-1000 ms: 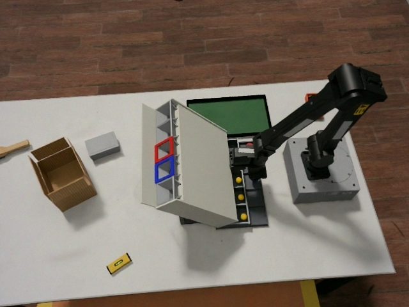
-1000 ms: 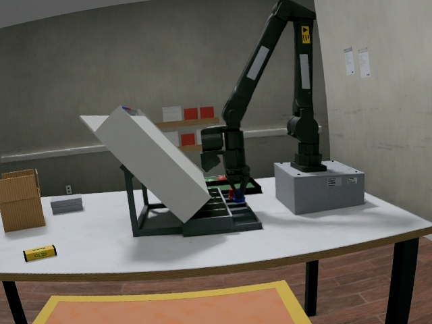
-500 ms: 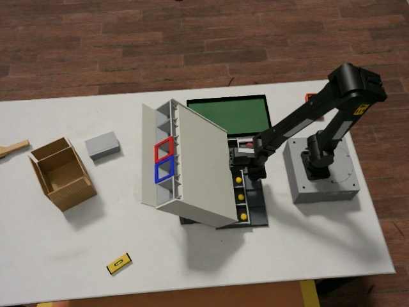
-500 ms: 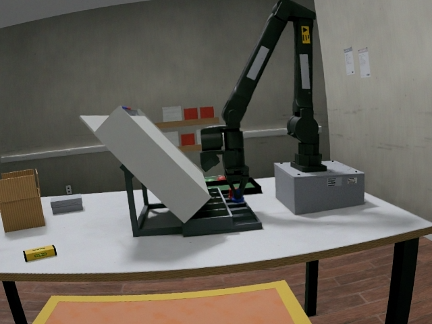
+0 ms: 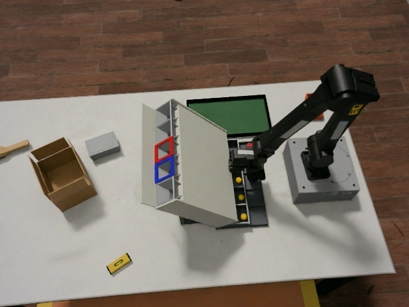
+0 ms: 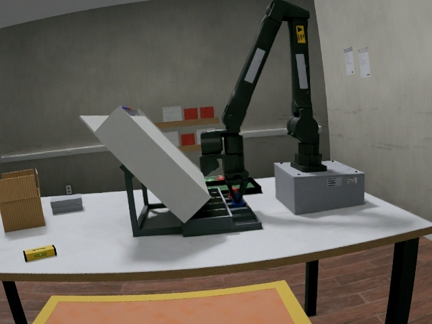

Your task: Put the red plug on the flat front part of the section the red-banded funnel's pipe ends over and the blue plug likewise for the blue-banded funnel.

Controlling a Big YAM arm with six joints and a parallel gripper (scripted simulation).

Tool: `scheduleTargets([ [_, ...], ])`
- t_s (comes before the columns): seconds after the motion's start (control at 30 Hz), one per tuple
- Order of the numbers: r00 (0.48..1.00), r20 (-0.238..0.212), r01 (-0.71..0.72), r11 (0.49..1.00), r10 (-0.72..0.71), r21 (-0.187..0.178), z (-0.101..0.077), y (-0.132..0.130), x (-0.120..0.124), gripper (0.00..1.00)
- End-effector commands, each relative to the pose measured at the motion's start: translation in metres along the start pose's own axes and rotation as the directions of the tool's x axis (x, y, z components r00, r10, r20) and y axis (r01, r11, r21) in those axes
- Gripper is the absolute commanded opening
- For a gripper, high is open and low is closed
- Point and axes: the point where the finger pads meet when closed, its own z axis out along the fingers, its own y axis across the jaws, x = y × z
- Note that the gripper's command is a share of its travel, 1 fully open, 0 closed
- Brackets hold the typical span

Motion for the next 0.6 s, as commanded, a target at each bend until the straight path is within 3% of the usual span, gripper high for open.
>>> scheduleTargets([
  [0.0,1.0,-0.001,-0.001,1.0,0.001,-0.004,0.005,0.0028,0.002,0.0],
  [0.57,1.0,0.013,0.0,1.0,0.0,-0.001,0.0108,0.0051,0.0067,0.0],
])
